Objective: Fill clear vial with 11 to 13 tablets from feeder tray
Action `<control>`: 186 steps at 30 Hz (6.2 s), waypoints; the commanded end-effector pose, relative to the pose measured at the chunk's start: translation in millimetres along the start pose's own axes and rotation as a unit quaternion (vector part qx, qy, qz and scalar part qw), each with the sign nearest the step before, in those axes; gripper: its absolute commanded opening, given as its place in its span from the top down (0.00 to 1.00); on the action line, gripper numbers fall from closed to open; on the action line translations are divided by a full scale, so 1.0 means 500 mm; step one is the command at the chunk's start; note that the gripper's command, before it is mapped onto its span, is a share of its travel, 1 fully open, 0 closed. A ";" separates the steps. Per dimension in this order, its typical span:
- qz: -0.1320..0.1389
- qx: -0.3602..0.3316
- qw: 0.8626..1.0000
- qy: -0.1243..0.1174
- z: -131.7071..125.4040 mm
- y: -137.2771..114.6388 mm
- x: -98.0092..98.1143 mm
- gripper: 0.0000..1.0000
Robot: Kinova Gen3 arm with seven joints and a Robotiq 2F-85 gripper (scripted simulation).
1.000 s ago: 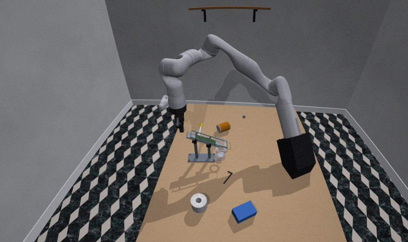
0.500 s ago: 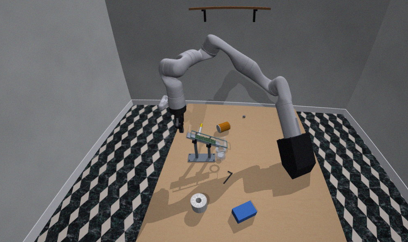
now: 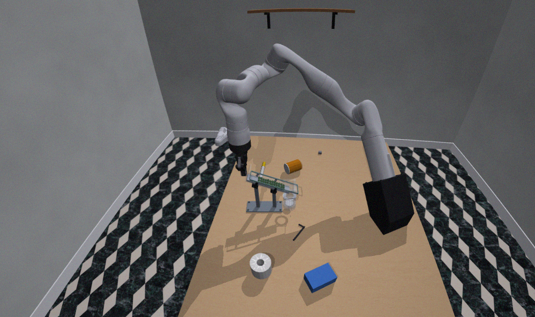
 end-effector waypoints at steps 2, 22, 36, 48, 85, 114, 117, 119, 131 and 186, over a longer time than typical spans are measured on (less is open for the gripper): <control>-0.004 0.002 1.000 0.002 0.003 0.007 -0.001 1.00; -0.004 0.002 1.000 0.002 0.004 -0.047 0.022 1.00; -0.004 0.002 1.000 0.002 0.003 0.003 0.001 1.00; -0.004 0.002 1.000 0.002 0.003 0.003 0.001 1.00; -0.004 0.002 1.000 0.002 0.003 0.012 -0.003 1.00; -0.004 0.002 1.000 0.002 0.004 -0.044 0.021 1.00; -0.004 0.002 1.000 0.002 0.004 -0.031 0.015 1.00; -0.004 0.002 1.000 0.002 0.003 -0.017 0.010 1.00; -0.004 0.002 1.000 0.002 0.003 0.013 -0.003 1.00; -0.004 0.002 1.000 0.002 0.004 -0.044 0.021 1.00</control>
Point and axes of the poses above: the point where the finger pads meet when closed, its own x axis back along the fingers, its own z axis across the jaws, y = z × x, the point moved 1 cm from there along x, back along the fingers, and after that the axes turned 2 degrees about x, right-handed, at the moved point
